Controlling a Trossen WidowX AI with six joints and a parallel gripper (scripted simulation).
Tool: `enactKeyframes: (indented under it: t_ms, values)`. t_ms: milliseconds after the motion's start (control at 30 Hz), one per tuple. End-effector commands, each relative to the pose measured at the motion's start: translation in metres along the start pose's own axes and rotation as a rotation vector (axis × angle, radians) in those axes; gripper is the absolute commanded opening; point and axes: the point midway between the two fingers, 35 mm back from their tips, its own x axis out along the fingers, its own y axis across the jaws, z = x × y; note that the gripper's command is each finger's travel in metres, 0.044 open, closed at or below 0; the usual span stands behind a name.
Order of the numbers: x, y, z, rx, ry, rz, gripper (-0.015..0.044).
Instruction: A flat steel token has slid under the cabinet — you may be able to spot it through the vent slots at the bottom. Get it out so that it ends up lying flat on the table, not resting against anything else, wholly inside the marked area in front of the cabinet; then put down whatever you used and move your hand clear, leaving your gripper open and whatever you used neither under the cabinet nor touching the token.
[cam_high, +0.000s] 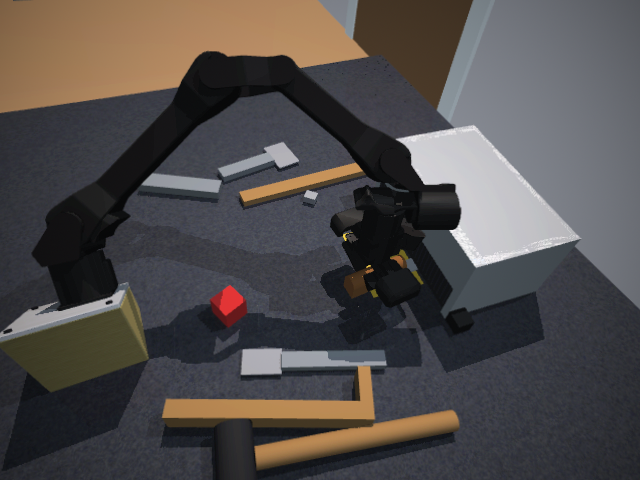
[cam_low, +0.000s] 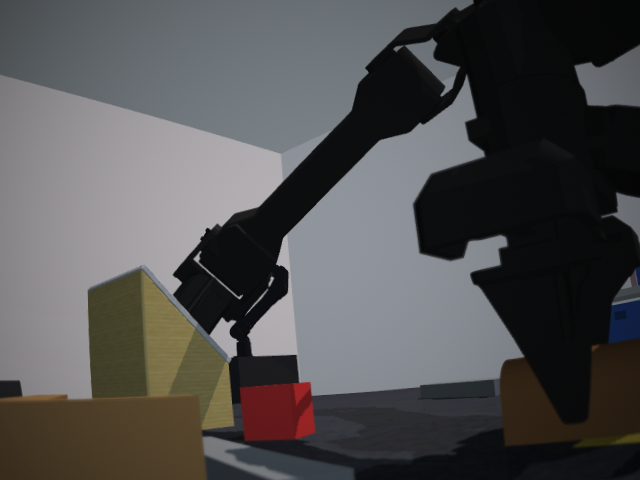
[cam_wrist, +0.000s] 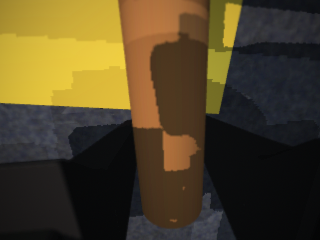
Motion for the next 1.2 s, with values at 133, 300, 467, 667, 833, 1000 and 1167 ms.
enactKeyframes:
  t_ms: [133,300,467,667,833,1000,1167]
  values:
    - [0.001,0.008,0.0,-0.007,0.0,0.007,0.0]
    - [0.001,0.008,-0.001,-0.007,0.0,0.006,0.0]
    - [0.001,0.007,-0.004,-0.006,0.0,0.006,0.0]
    - [0.001,0.006,-0.009,-0.006,0.0,0.006,0.0]
    - [0.001,0.006,-0.014,-0.006,0.0,0.006,0.0]
    - [0.002,0.006,-0.018,-0.006,0.001,0.006,0.0]
    - [0.002,0.005,-0.023,-0.006,0.001,0.006,0.0]
